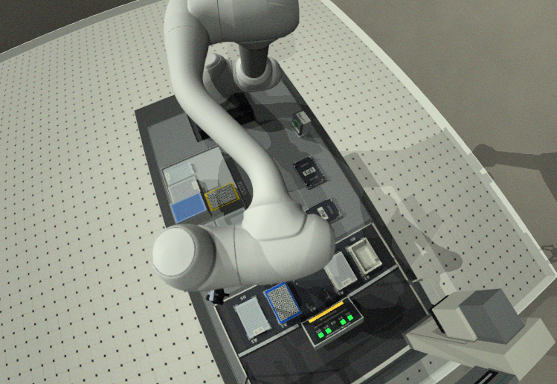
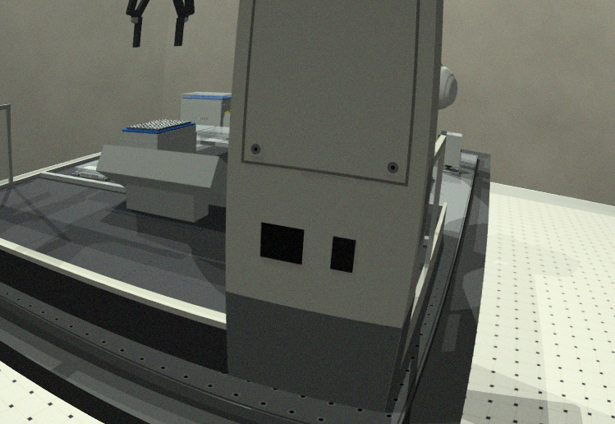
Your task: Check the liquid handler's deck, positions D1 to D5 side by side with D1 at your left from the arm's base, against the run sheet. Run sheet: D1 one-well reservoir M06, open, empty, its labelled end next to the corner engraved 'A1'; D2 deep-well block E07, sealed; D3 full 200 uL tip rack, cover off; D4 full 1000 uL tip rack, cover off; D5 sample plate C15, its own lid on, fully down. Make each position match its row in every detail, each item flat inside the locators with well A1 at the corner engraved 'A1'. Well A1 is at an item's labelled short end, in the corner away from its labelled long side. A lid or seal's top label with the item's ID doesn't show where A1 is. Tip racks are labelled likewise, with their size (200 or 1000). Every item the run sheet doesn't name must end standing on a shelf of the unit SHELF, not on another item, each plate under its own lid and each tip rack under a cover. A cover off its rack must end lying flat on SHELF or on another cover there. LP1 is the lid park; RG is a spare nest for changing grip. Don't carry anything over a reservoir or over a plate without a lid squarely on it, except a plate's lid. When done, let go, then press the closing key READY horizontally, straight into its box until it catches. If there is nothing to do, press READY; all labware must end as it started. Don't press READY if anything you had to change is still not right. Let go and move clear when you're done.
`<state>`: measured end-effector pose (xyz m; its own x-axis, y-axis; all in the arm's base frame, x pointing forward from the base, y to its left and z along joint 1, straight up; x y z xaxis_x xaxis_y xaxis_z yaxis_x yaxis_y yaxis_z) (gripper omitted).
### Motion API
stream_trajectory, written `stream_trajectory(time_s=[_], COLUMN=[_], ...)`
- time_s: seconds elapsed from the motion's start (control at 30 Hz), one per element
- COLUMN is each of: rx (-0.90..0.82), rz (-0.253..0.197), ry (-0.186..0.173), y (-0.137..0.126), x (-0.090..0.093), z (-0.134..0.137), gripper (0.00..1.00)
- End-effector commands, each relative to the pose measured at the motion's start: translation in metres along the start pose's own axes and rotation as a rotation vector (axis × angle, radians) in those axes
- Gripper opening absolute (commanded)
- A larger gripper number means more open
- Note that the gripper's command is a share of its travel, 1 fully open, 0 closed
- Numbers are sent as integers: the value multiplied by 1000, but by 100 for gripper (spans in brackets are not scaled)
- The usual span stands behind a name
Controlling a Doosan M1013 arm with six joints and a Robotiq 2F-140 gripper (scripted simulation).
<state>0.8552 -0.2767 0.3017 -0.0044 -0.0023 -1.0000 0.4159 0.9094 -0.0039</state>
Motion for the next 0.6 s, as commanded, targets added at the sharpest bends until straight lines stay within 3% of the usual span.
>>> stream_trajectory(time_s=[0.0,0.13,0.57], rx=[-58,-138,-358], rz=[2,1,1], ry=[-4,-4,-4], y=[-5,-12,-12], x=[-2,-2,-2], z=[-13,-28,-28], gripper=[66,66,66])
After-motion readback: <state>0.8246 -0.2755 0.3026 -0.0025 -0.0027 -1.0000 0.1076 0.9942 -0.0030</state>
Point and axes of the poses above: the point where the finger pads meet when closed, its own x axis out along the fingers, its own z axis across the jaws, y = z × x, the point moved 5 cm from there along -x, back along the fingers, and after that the axes turned 9 degrees about -x, right-handed, at the moved point
